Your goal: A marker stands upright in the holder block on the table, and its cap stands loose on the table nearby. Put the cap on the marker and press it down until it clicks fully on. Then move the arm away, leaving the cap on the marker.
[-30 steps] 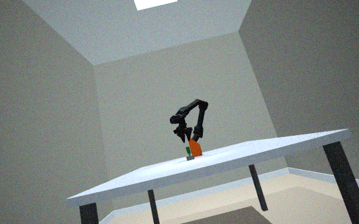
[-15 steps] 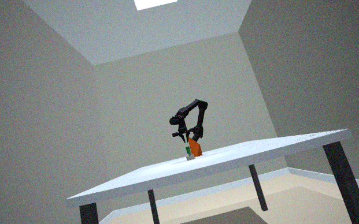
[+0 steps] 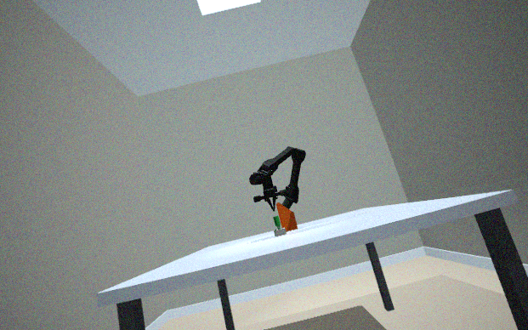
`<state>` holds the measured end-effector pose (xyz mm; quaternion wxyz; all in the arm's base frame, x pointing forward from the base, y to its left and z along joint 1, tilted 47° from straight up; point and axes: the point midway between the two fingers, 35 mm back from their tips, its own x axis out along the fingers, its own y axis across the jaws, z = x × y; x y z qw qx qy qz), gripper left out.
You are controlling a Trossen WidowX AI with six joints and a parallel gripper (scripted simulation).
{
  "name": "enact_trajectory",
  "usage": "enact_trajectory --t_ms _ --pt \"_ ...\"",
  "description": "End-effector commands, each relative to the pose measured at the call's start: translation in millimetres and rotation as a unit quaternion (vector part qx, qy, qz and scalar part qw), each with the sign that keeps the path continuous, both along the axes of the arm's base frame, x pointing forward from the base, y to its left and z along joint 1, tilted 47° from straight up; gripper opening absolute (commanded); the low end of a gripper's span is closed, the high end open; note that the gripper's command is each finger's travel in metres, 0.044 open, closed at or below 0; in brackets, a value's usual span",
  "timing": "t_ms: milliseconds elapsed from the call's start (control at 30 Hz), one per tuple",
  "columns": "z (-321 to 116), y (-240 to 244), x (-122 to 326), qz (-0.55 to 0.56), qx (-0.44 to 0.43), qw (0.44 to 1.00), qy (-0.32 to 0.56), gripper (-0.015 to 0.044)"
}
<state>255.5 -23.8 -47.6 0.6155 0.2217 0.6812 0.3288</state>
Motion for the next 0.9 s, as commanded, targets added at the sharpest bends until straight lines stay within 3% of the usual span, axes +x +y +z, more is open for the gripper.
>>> enact_trajectory --t_ms 0,867 --pt "-3.1 4.2 -1.4 0.000 0.003 1.000 -0.001 0.0000" --pt "-21.8 22.2 -3.6 0.000 0.001 1.000 -0.005 0.0000"
